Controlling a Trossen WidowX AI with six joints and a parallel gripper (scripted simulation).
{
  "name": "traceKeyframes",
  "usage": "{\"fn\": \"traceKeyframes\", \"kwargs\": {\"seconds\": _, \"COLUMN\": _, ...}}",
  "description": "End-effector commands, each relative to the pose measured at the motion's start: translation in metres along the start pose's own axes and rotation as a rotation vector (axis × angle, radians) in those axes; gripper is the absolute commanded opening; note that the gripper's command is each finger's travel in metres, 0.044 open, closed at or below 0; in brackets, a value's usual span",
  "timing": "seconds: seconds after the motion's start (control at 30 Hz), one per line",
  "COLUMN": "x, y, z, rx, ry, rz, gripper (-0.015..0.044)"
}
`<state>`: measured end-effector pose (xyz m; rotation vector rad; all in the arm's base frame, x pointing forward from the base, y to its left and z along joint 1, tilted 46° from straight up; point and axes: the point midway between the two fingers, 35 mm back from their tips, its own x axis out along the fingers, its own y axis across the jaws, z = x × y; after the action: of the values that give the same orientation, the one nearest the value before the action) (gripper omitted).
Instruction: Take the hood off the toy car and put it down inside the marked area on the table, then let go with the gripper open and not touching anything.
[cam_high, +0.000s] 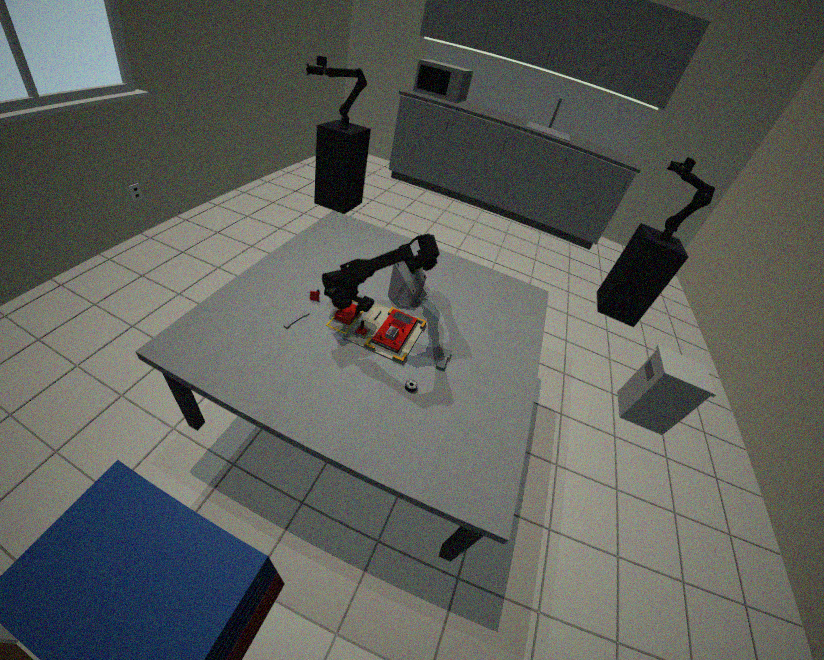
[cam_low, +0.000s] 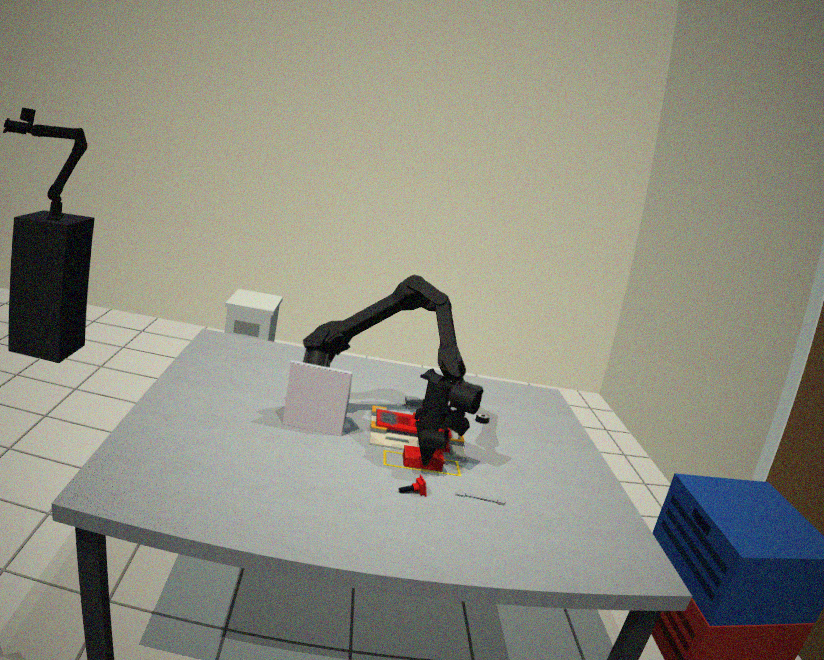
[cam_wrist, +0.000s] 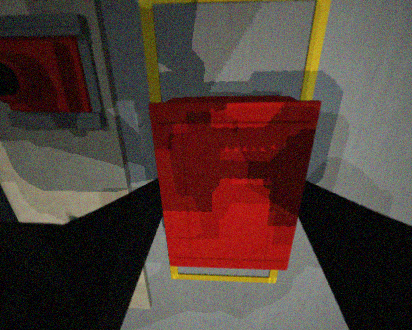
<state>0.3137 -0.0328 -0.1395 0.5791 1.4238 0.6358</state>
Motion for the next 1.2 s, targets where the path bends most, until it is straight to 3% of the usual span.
{"fn": "traceKeyframes", "kwargs": {"seconds": 0.0, "x": 0.000, "y": 0.000, "z": 0.000, "rx": 0.000, "ry": 0.000, "rz": 0.000, "gripper": 0.0026}}
{"fn": "traceKeyframes", "kwargs": {"seconds": 0.53, "x": -0.002, "y": 0.000, "z": 0.000, "rx": 0.000, "ry": 0.000, "rz": 0.000, "gripper": 0.0440}}
{"fn": "traceKeyframes", "kwargs": {"seconds": 0.83, "x": -0.070, "y": -0.002, "z": 0.000, "rx": 0.001, "ry": 0.002, "rz": 0.004, "gripper": 0.0440}}
{"fn": "traceKeyframes", "kwargs": {"seconds": 1.17, "x": -0.072, "y": -0.001, "z": 0.000, "rx": 0.001, "ry": 0.002, "rz": 0.004, "gripper": 0.0440}}
